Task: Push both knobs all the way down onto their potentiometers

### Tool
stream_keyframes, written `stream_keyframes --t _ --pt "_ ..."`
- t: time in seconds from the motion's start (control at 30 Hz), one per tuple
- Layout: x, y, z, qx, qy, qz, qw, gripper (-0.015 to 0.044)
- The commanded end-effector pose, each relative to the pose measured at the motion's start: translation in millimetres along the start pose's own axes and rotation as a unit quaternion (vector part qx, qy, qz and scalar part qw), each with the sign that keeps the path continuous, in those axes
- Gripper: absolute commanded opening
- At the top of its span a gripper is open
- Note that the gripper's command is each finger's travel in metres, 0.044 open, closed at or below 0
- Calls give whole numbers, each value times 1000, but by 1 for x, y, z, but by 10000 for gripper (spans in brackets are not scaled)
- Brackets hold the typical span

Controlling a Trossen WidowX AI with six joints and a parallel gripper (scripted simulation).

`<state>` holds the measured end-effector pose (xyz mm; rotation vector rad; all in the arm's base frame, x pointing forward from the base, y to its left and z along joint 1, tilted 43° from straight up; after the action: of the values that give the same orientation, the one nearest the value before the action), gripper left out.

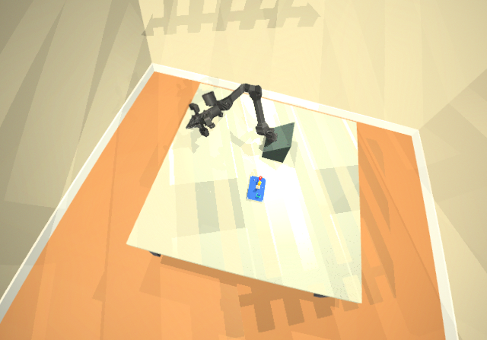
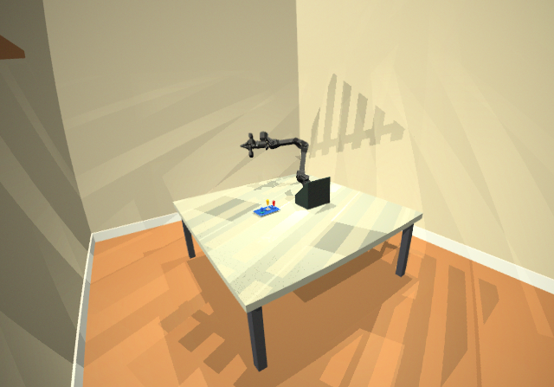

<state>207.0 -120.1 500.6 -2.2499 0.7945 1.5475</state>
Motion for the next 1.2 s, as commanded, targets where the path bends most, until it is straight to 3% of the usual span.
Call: stream_keyframes --t 0.0,0.67,1.17 --pt "24 -11 -10 -8 -49 -40 998 0" --pt "143 -83 -24 5 -306 -231 923 0" --pt "230 -143 8 119 -480 -306 814 0"
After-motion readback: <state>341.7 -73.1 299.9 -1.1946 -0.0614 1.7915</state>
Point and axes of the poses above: the point midway between the two fingers, 35 mm back from their tips, its own z axis back along the fingers, its own x axis across the jaws, y = z × x, the point moved 7 cm from there along z, back along the fingers, and after that the axes turned 3 degrees about -z, right-handed, at the moved point
